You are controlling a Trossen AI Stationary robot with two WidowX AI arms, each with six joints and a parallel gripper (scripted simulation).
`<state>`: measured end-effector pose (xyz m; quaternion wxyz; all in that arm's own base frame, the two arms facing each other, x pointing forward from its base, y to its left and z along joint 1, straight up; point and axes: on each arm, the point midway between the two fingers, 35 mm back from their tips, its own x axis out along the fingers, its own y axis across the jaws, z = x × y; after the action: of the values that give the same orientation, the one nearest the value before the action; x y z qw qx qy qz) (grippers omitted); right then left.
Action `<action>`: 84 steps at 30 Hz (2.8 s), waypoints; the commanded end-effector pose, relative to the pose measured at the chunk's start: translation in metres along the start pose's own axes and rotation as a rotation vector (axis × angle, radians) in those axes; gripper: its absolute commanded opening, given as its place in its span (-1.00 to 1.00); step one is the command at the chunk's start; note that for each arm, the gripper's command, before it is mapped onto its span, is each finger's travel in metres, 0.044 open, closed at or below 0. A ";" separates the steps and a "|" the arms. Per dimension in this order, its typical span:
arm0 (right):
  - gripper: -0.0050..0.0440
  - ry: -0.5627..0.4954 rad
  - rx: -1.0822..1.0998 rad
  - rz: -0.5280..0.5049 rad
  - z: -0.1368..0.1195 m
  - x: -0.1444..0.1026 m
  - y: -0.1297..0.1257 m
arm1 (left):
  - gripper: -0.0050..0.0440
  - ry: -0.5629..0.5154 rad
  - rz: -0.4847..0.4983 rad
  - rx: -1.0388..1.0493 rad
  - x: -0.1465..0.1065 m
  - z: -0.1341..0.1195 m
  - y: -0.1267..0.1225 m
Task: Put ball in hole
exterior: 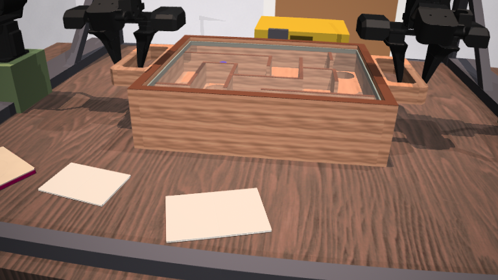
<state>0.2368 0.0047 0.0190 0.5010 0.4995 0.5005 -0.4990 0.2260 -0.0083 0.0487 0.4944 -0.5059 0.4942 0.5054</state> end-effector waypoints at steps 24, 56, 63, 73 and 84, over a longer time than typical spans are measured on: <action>-0.10 -0.003 0.006 0.006 0.001 -0.002 0.001 | -0.10 -0.002 -0.036 0.009 -0.008 -0.001 -0.006; -0.80 -0.003 0.006 0.006 0.001 -0.002 0.000 | -1.00 -0.003 -0.004 0.002 -0.001 0.000 -0.002; -0.80 -0.002 0.004 0.006 0.001 -0.001 0.000 | -1.00 -0.003 -0.001 0.001 0.000 0.000 -0.002; -0.82 -0.002 0.003 0.003 0.001 0.000 0.000 | -1.00 -0.003 0.004 -0.002 0.001 0.000 0.000; -1.00 -0.002 0.003 0.014 0.001 -0.003 0.003 | -1.00 -0.003 -0.007 -0.003 -0.002 0.000 -0.004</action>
<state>0.2364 0.0047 0.0192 0.5006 0.4992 0.5008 -0.4994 0.2257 -0.0083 0.0493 0.4943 -0.5055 0.4945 0.5056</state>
